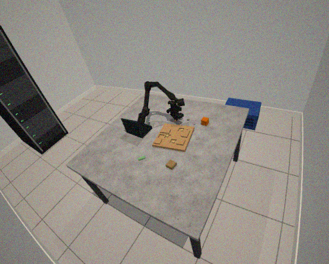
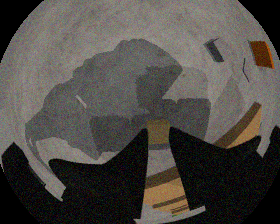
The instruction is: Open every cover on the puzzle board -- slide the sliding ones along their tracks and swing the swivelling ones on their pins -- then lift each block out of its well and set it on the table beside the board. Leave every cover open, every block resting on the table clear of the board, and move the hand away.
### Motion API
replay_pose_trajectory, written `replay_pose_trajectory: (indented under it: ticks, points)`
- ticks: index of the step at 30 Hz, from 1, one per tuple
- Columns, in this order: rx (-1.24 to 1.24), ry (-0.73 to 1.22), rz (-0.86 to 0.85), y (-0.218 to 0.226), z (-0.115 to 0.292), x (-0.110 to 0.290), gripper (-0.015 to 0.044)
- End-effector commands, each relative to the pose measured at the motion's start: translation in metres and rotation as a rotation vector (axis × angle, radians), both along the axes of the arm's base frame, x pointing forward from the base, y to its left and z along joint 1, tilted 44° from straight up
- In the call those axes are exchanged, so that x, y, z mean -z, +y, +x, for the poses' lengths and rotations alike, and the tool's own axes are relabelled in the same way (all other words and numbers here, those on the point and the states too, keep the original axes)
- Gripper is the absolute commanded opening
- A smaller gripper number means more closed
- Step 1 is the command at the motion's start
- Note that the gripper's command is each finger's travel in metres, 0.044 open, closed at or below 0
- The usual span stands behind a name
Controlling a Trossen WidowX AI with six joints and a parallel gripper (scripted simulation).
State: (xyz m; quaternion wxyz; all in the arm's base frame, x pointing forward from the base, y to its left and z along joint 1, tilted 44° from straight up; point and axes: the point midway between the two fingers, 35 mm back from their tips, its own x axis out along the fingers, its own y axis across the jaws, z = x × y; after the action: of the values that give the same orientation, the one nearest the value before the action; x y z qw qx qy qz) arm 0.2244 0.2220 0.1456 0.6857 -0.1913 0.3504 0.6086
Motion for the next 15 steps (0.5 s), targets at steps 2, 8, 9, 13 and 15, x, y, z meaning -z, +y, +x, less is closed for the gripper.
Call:
replay_pose_trajectory:
  ticks: [2, 8, 9, 13, 15]
  points:
    - [0.003, 0.005, -0.003, 0.0049, -0.0022, 0.0075, 0.0080]
    - [-0.001, 0.002, 0.002, 0.0059, -0.0021, 0.0058, 0.0133]
    - [-0.001, 0.002, 0.002, 0.0059, -0.0021, 0.0058, 0.0159]
    - [-0.001, 0.002, 0.002, 0.0059, -0.0021, 0.0058, 0.0264]
    - [-0.001, 0.002, 0.002, 0.0059, -0.0021, 0.0058, 0.0316]
